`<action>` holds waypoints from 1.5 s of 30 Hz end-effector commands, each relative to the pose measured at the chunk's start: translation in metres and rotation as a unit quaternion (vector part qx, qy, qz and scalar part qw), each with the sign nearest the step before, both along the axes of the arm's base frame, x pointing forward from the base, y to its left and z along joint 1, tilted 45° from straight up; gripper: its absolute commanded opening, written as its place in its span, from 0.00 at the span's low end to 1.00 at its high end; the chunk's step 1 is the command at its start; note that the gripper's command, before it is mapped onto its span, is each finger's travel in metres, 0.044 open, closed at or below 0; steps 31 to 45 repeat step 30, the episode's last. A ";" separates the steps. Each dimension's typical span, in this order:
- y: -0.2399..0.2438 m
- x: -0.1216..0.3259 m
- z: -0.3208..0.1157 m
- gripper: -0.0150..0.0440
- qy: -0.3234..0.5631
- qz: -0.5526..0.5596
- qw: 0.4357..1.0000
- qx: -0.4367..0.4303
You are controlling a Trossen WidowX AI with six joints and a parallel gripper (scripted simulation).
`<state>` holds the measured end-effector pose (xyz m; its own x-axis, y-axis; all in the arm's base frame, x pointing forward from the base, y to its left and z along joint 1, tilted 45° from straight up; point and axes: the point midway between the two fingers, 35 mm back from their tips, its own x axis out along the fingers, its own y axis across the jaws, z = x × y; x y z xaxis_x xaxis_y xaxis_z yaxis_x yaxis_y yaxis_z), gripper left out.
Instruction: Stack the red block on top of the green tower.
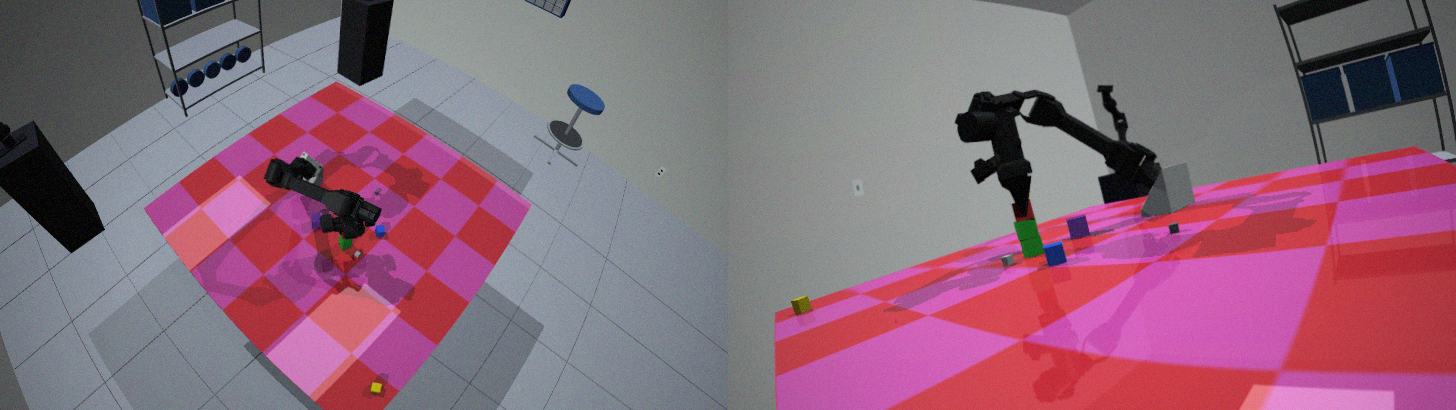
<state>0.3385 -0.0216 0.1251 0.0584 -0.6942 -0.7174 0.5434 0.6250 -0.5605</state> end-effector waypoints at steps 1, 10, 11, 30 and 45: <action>0.000 0.000 0.000 0.70 0.000 0.000 1.000 0.000; 0.000 0.000 0.000 1.00 0.000 0.000 1.000 0.000; 0.000 0.000 0.000 1.00 0.000 0.000 1.000 0.000; 0.000 0.000 0.000 1.00 0.000 0.000 1.000 0.000; 0.000 0.000 0.000 1.00 0.000 0.000 1.000 0.000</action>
